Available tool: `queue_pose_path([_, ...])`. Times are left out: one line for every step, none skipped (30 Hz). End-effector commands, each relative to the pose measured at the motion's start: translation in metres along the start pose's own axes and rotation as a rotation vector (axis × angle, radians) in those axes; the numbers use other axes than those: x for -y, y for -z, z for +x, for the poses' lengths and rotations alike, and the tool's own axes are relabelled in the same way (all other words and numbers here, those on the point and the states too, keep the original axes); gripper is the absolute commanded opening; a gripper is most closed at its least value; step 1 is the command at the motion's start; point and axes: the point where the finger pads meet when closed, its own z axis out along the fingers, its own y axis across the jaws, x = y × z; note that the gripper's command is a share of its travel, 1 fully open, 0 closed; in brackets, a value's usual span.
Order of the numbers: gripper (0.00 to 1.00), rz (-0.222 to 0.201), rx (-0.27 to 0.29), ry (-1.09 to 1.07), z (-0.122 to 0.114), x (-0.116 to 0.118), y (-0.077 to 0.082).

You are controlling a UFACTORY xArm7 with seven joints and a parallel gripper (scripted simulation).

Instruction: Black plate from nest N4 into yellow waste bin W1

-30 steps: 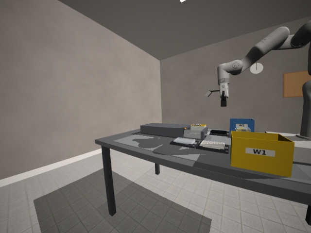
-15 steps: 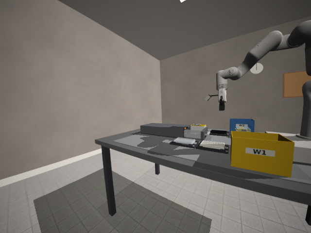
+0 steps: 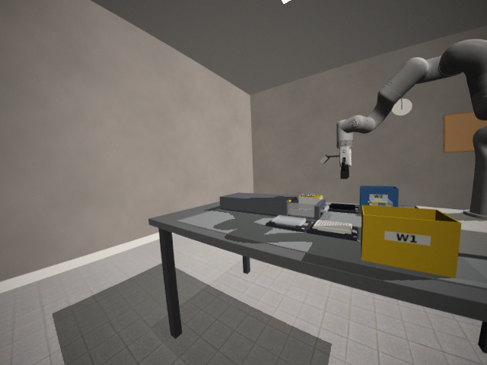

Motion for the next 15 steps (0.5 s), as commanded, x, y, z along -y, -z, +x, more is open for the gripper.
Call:
queue_pose_path([1.0,0.004,-0.001,0.001,0.009,-0.021,-0.01])
queue_pose_path([1.0,0.004,-0.001,0.001,0.01,-0.025,-0.012])
queue_pose_path([1.0,0.004,-0.001,0.001,0.011,-0.029,-0.014])
queue_pose_path([1.0,0.004,-0.001,0.001,0.012,-0.034,-0.016])
queue_pose_path([1.0,0.004,-0.001,0.001,0.014,-0.038,-0.019])
queue_pose_path([1.0,0.004,-0.001,0.001,0.015,-0.042,-0.021])
queue_pose_path([1.0,0.004,-0.001,0.001,0.015,-0.042,-0.021])
queue_pose_path([1.0,0.004,-0.001,0.001,0.015,-0.042,-0.021])
queue_pose_path([1.0,0.004,-0.001,0.001,0.016,-0.046,-0.023])
queue_pose_path([1.0,0.004,-0.001,0.001,0.017,-0.051,-0.025])
queue_pose_path([1.0,0.004,-0.001,0.001,0.019,-0.055,-0.028])
queue_pose_path([1.0,0.004,-0.001,0.001,0.02,-0.059,-0.03])
queue_pose_path([1.0,0.004,-0.001,0.001,0.02,-0.06,-0.03])
queue_pose_path([1.0,0.004,-0.001,0.001,0.02,-0.06,-0.03])
queue_pose_path([1.0,0.004,-0.001,0.001,0.02,-0.06,-0.03])
